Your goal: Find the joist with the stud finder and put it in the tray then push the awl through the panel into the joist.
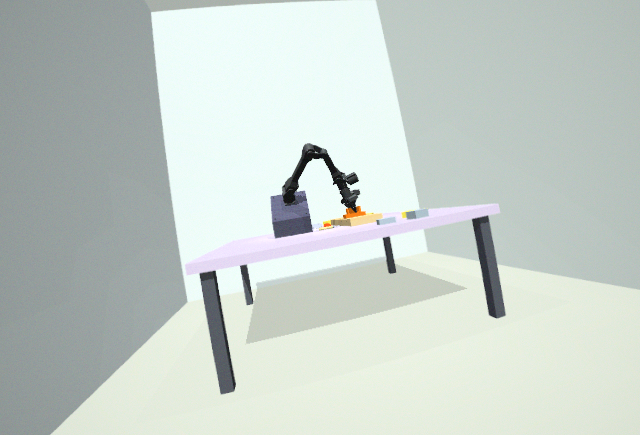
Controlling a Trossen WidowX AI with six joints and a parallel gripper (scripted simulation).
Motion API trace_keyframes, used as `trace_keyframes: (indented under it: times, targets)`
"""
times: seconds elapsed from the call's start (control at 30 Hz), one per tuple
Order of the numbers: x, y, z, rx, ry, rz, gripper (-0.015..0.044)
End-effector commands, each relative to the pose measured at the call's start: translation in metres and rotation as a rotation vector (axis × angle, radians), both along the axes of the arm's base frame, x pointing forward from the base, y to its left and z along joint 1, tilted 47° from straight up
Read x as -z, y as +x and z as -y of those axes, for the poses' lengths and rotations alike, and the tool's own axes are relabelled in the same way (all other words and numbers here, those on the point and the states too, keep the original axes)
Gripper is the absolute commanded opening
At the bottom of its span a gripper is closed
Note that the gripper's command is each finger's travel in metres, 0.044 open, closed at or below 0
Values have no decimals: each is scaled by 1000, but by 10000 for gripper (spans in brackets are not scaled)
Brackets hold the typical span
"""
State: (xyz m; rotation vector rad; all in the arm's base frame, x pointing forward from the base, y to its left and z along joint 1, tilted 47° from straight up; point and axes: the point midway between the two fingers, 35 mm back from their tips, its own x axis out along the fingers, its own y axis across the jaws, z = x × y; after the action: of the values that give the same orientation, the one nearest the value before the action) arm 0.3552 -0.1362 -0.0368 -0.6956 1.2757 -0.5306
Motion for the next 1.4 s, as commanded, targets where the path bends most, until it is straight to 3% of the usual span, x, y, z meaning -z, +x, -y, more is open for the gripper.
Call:
trace_keyframes:
  times: [0.0, 1.37]
  targets:
    - [-5, -1, 5, 1, -2, -3, 0]
    - [-46, 1, 44, 1, -4, -2, 0]
